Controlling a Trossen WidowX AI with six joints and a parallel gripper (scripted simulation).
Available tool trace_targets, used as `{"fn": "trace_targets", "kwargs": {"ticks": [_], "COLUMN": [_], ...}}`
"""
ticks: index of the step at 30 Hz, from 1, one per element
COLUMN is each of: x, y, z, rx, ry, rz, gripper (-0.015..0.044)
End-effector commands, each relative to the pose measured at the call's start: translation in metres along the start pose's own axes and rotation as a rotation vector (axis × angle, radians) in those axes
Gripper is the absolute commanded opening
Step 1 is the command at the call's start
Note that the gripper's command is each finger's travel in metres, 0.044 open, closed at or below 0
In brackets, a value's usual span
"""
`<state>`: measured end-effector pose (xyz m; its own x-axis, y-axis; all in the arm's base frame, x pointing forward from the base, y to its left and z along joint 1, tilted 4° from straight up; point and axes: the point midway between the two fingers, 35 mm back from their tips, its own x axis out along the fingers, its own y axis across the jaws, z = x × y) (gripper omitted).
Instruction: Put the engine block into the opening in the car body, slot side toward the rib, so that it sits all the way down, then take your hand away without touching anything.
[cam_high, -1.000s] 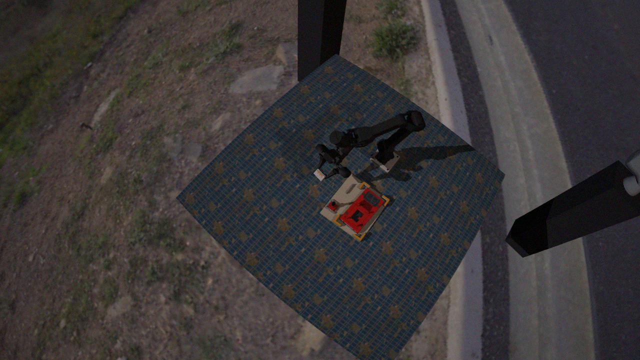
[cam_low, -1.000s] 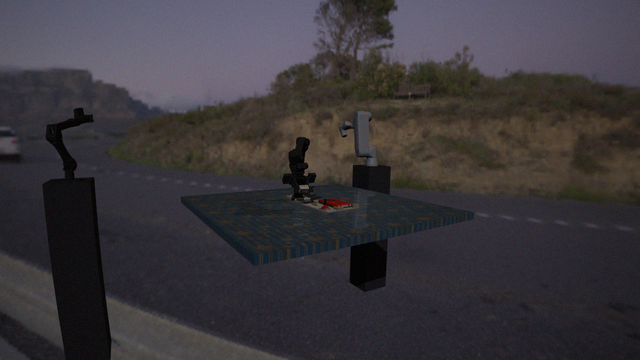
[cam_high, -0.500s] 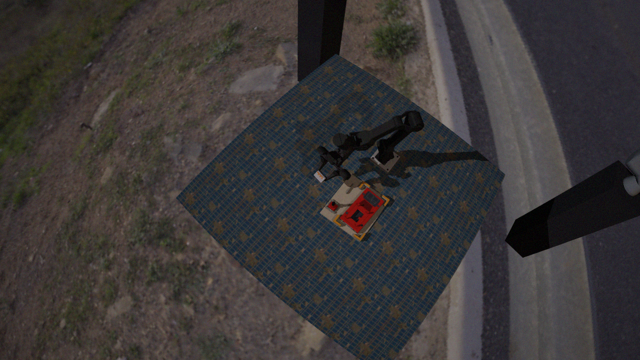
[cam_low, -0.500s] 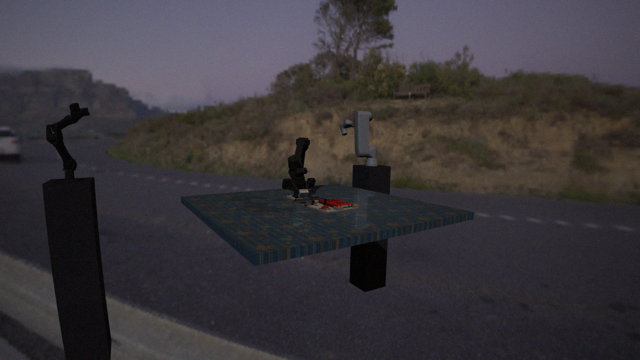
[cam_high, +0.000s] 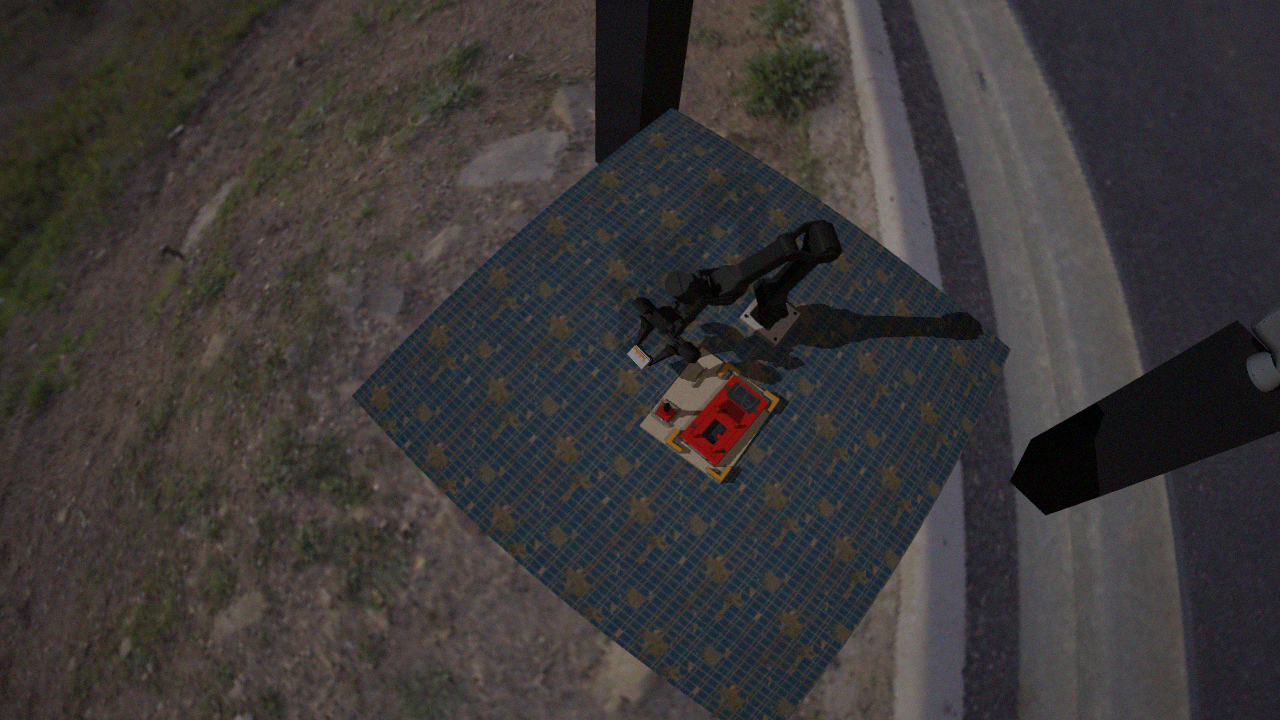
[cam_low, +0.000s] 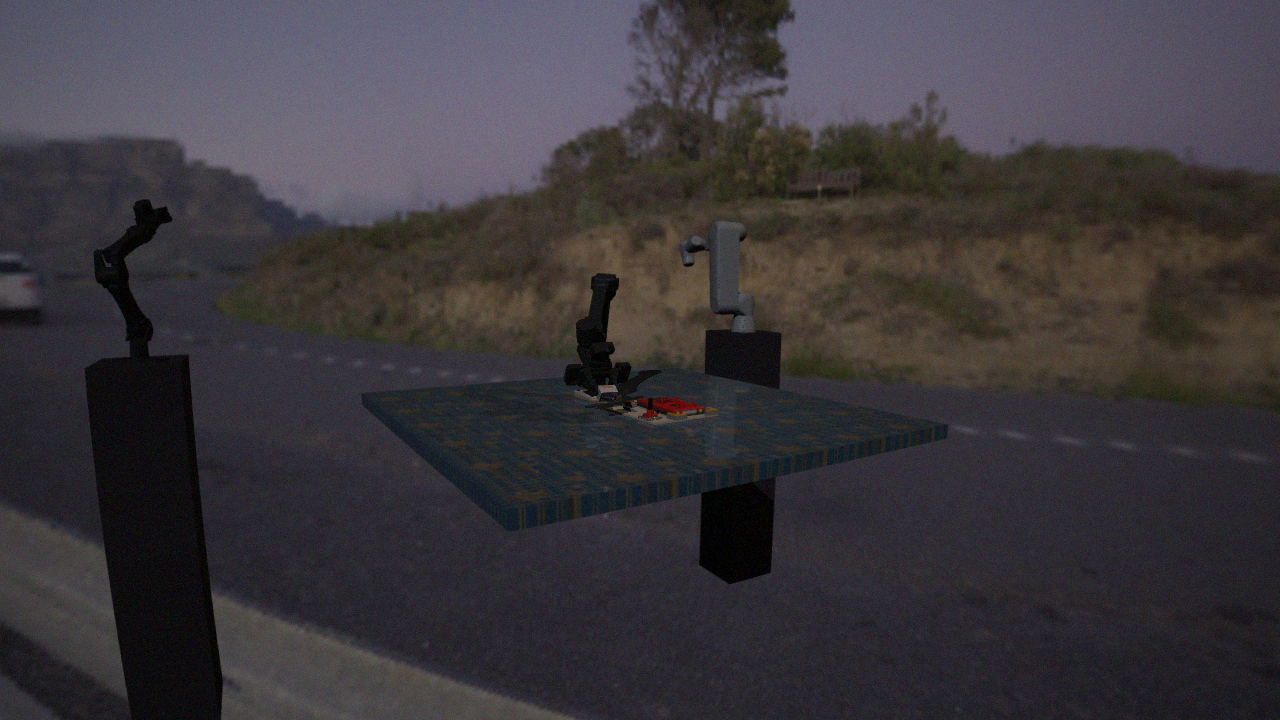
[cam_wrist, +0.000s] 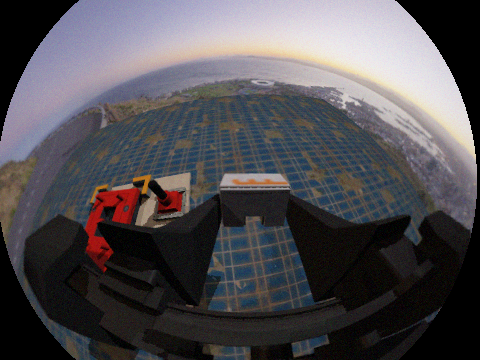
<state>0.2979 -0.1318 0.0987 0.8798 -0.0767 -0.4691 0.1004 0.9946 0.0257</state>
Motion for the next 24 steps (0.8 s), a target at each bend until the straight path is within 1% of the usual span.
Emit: {"fn": "trace_targets", "kwargs": {"ticks": [1,24], "x": [0.004,0.019], "y": [0.001,0.001], "z": [-0.007,-0.033], "rx": [0.01,0.011], "ry": [0.008,0.008], "rz": [0.004,0.004], "gripper": [0.0,0.0]}}
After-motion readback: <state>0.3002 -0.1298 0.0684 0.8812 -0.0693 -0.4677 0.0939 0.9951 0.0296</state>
